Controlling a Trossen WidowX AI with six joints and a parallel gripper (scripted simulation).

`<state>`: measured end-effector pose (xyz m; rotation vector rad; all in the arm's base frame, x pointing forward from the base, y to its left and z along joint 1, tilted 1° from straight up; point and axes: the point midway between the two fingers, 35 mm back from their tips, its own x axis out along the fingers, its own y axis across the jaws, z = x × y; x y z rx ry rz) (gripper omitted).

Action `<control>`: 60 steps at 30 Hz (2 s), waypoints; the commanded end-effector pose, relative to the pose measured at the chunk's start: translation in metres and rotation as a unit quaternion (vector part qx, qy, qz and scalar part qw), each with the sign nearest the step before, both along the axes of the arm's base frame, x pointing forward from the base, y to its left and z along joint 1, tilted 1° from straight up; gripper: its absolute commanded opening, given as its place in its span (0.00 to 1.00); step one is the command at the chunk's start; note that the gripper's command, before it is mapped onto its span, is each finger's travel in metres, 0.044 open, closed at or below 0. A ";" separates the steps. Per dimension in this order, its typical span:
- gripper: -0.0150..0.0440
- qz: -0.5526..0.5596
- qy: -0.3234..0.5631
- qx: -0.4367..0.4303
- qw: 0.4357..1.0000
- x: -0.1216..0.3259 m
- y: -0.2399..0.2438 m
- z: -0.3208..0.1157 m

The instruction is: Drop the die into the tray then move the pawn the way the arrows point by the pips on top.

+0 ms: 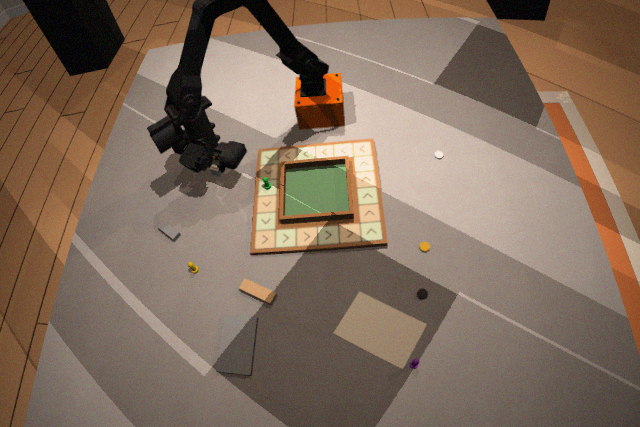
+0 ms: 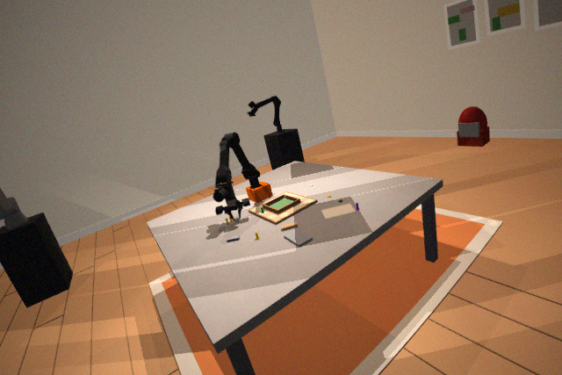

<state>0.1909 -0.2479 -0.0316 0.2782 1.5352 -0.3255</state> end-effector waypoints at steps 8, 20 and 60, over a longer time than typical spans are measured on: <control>0.25 0.002 0.002 -0.001 1.000 0.000 -0.001 0.004; 0.25 0.002 0.001 -0.001 1.000 0.011 -0.002 0.089; 0.25 0.119 -0.002 0.005 0.993 0.084 0.145 0.095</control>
